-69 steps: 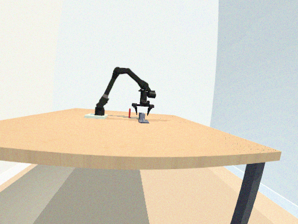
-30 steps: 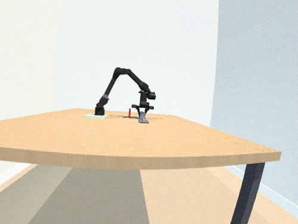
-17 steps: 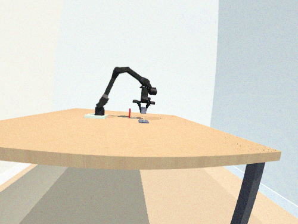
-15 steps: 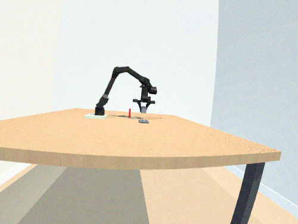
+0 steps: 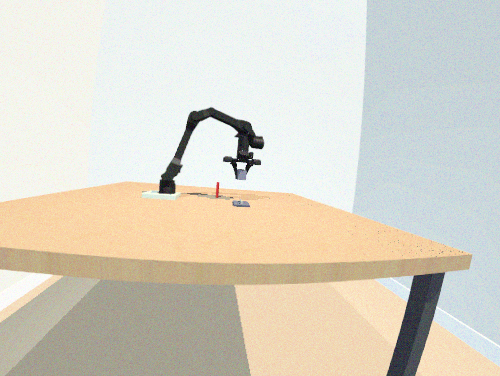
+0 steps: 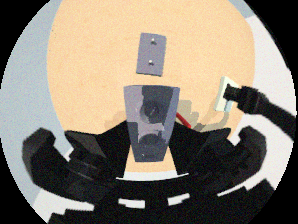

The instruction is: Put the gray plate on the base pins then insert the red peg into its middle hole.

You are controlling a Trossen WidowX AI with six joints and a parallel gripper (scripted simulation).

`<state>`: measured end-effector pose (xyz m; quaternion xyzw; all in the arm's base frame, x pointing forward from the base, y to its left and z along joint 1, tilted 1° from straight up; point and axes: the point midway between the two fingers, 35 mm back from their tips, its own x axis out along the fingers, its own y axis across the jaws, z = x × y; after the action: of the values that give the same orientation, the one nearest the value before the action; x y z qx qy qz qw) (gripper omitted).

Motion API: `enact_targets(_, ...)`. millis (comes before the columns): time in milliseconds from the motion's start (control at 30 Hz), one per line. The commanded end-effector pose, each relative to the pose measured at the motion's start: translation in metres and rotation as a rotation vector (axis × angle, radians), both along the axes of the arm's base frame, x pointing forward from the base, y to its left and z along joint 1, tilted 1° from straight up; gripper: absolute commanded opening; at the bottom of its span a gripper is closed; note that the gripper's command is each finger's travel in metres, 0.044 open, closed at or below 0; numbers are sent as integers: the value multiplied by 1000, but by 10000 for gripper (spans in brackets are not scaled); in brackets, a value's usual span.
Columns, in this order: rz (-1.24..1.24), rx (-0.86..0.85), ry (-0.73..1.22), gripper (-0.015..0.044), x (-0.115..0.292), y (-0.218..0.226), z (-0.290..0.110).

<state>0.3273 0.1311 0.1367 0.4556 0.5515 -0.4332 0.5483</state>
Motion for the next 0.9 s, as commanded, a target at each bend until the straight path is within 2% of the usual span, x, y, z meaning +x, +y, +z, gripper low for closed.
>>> enact_targets(0, 5, 4, -4, 0, -1, -1, 12)
enact_targets(267, 5, 4, -4, 0, -4, -4, 29)
enact_targets(867, -31, 1, -4, 0, 13, -50, -1)
